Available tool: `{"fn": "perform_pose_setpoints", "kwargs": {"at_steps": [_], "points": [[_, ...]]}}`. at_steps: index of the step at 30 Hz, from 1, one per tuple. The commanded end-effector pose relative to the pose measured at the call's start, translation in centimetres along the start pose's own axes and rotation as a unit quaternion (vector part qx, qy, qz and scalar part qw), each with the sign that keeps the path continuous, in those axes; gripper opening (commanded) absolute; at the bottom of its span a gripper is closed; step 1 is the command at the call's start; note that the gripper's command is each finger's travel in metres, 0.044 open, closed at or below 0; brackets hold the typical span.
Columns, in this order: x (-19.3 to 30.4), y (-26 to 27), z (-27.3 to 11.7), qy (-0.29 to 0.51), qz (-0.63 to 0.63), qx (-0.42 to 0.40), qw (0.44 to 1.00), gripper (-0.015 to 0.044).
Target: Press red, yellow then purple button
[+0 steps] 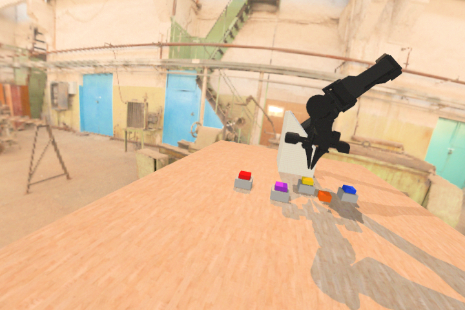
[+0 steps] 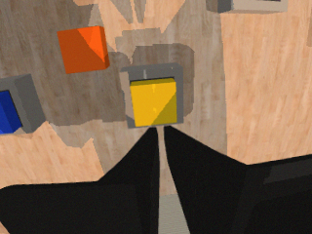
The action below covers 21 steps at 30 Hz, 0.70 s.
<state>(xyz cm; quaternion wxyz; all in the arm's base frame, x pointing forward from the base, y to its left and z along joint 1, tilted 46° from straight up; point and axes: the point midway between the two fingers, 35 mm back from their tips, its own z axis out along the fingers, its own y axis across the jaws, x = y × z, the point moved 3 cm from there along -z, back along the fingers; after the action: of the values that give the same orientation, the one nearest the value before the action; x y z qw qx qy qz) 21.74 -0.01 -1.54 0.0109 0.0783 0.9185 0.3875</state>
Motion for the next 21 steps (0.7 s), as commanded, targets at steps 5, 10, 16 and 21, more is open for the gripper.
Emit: {"fn": "perform_pose_setpoints", "kwargs": {"at_steps": [5, 10, 16, 21], "points": [[-0.3, 0.1, -5.6, -0.010, -0.008, 0.004, 1.000, 0.0020], [-0.5, 0.0, -5.7, -0.010, -0.008, 0.004, 1.000, 0.0020], [-5.6, -4.0, -6.3, -0.011, -0.009, 0.005, 1.000, 0.0020], [-9.1, -8.0, -6.0, -0.012, -0.010, 0.006, 1.000, 0.0020]]}}
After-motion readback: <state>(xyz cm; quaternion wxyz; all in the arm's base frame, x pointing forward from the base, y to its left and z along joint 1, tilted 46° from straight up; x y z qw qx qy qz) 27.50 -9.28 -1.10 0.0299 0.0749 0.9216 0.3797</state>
